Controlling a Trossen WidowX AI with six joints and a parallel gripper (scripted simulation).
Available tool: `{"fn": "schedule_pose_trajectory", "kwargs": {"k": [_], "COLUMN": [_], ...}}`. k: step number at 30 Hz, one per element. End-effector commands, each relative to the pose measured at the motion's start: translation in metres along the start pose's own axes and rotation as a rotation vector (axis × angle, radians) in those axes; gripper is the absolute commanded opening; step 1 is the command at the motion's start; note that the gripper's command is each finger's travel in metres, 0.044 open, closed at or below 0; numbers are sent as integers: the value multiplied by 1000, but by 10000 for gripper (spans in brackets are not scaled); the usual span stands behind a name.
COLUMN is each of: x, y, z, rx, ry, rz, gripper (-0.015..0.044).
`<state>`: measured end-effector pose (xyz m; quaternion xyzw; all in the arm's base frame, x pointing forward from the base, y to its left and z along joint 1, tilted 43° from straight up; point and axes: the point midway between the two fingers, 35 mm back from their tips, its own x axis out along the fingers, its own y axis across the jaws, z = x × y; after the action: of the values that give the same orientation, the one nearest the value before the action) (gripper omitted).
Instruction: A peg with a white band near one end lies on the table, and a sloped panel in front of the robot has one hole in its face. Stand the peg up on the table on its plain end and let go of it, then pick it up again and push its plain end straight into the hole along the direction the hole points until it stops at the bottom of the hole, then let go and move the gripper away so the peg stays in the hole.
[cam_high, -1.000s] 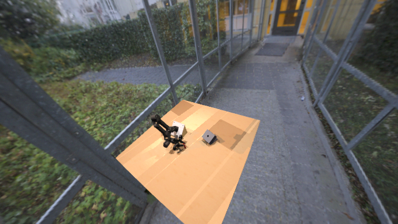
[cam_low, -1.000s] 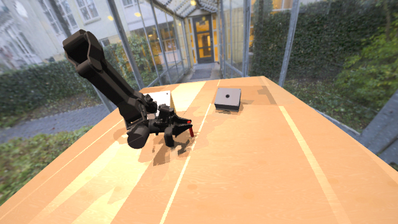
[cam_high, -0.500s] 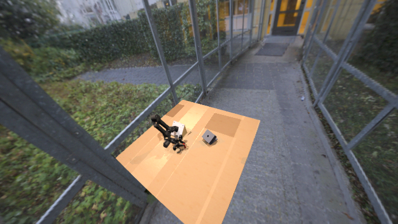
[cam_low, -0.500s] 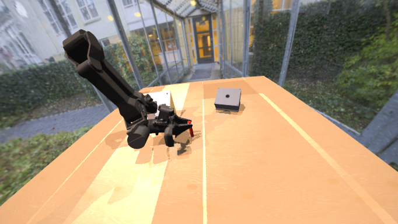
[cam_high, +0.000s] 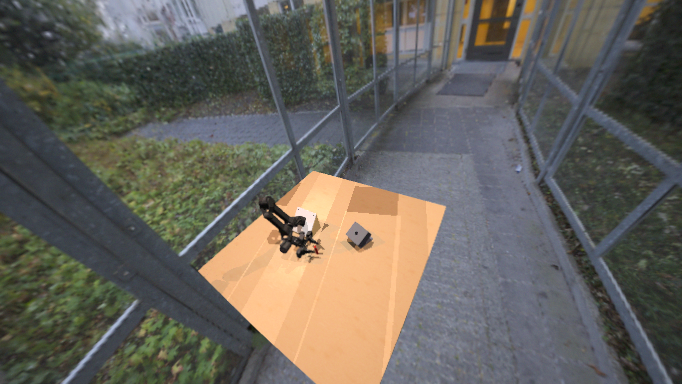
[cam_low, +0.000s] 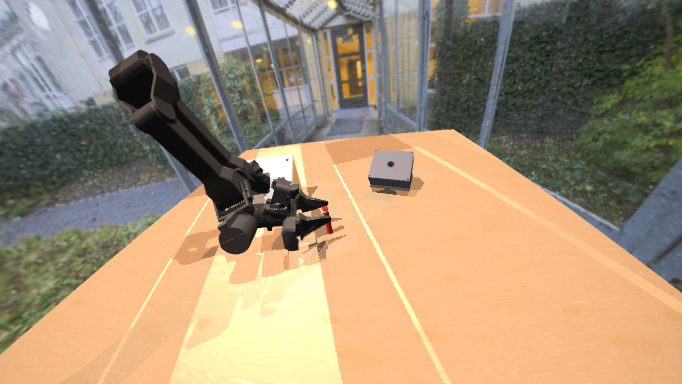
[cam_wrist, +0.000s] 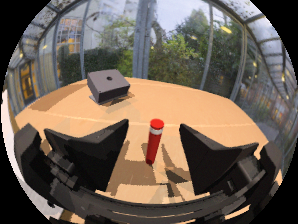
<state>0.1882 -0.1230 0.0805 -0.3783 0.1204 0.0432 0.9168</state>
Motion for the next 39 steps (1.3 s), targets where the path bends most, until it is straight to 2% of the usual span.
{"fn": "schedule_pose_trajectory", "kwargs": {"k": [1,3,12,21,26,31,36,39], "x": [0,0,3,22,9,-20,-25,-22], "y": [0,0,-1,-12,-11,-6,-5,-4], "z": [0,0,3,73,120,156,160,154], "rx": [1,1,-2,-34,-31,0,11,56], "ry": [0,0,6,54,43,3,-1,59], "rz": [0,0,10,69,46,4,0,29], "gripper": [393,440,440,440,440,440,440,440]}}
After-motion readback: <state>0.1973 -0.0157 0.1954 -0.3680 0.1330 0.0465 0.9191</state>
